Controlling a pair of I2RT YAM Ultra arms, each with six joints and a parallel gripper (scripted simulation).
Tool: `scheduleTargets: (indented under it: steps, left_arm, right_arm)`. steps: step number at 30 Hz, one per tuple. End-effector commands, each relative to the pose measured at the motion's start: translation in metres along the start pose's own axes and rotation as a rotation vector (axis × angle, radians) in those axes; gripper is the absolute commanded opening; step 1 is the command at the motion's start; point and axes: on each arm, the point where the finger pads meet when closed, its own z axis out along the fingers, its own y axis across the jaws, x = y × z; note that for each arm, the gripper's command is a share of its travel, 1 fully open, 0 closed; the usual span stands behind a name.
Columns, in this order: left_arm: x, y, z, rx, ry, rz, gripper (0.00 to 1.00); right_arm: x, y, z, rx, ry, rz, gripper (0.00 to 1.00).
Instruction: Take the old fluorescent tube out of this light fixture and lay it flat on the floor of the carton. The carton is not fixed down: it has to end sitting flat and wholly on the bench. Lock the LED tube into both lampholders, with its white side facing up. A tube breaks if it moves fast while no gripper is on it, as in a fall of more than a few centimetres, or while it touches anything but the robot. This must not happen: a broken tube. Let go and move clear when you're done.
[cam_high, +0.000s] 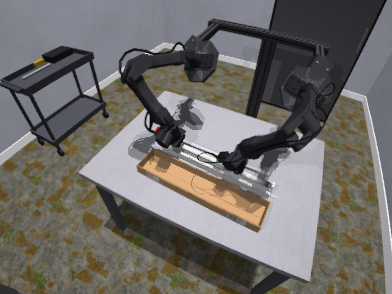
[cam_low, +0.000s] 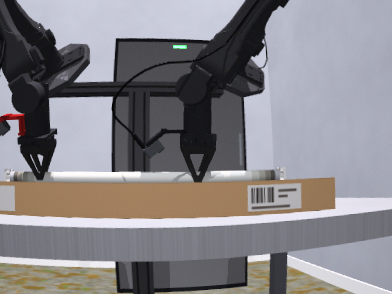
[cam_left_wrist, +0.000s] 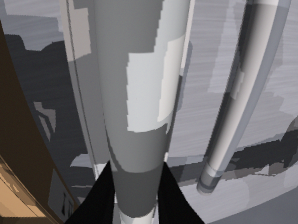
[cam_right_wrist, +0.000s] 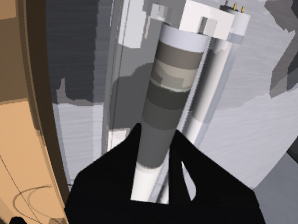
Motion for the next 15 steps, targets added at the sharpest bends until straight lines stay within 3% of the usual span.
scheduleTargets:
  steps: [1,15]
  left_arm:
    - [-0.013,0.012,-0.0091,-0.022,-0.036,0.012,0.11]
    - [-0.0142,0.0041,-0.0042,0.015,-0.034,0.015,0.11]
  right_arm:
    - [0.0089,0.0035,-0.0012,-0.009,0.001,-0.008,0.11]
    - [0.0117,-0.0023,0.0002,0.032,0.011,-0.016,0.11]
